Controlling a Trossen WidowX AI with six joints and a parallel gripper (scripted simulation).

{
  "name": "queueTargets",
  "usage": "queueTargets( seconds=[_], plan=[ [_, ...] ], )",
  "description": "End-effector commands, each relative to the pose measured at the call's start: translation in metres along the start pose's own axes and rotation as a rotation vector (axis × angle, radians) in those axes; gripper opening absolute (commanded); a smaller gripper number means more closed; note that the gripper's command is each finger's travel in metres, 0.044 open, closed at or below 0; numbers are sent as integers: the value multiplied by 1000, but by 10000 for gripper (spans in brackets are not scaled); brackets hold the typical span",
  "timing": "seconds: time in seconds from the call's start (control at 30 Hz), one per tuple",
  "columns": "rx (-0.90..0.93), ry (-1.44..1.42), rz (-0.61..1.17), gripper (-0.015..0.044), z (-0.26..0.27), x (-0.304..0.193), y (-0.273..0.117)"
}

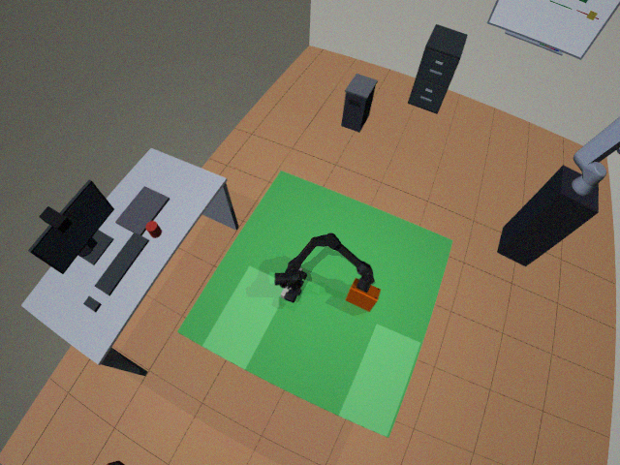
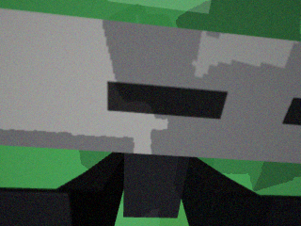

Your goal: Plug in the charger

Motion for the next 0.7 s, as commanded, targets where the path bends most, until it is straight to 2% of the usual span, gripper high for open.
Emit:
queueTargets(
  seconds=[0.0, 0.53, 0.57, 0.67],
  plan=[
    [1, 2, -2, 0, 0, 1, 0],
    [1, 2, -2, 420, 0, 1, 0],
    [1, 2, -2, 440, 0, 1, 0],
    [2, 3, -3, 440, 0, 0, 0]
  ],
)
Point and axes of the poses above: the point midway between the two fingers, 35 mm back from their tips, its own y axis out along the fingers, its own z axis across the jaws, x = y × z, the point moved 9 cm from there along -y, back along the fingers, and after that the axes turned 1 degree about y, right-handed, at the moved point
